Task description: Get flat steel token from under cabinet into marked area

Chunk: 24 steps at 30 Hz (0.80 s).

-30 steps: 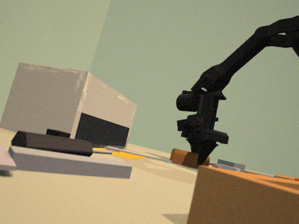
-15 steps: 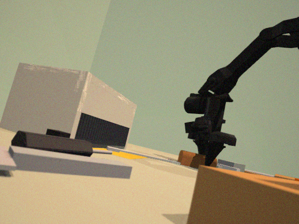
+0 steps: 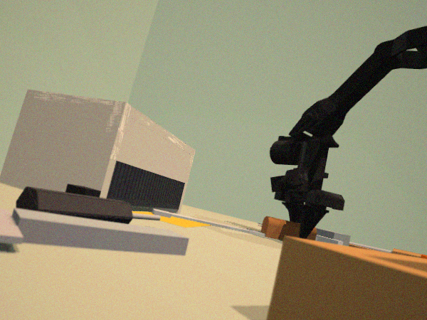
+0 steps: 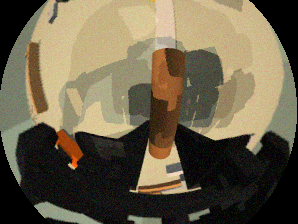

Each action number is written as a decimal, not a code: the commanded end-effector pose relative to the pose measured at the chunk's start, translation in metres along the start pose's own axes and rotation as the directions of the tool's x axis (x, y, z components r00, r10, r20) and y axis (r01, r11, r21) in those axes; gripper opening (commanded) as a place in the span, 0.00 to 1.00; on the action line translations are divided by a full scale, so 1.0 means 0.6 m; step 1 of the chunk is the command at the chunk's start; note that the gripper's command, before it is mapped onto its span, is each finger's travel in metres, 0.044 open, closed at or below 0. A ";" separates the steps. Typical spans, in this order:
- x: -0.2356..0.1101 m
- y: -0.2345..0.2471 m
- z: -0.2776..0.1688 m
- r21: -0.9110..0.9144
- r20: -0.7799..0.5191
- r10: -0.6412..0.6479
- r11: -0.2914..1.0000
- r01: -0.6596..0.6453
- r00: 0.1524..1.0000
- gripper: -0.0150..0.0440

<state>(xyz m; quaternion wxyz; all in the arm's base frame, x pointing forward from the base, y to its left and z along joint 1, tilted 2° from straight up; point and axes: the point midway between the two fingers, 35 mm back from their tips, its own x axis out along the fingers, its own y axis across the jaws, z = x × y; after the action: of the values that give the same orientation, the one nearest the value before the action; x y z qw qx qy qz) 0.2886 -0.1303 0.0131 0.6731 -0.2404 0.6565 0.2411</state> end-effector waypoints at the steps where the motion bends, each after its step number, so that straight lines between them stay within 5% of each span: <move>1: -0.001 0.000 -0.005 -0.001 0.000 0.000 1.000 0.000 1.000 0.25; 24: -0.004 -0.002 -0.053 0.000 -0.001 0.002 1.000 -0.002 1.000 0.25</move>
<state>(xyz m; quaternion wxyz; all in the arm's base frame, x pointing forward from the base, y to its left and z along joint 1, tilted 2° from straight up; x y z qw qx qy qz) 0.2676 -0.1492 0.0134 0.6719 -0.2375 0.6588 0.2412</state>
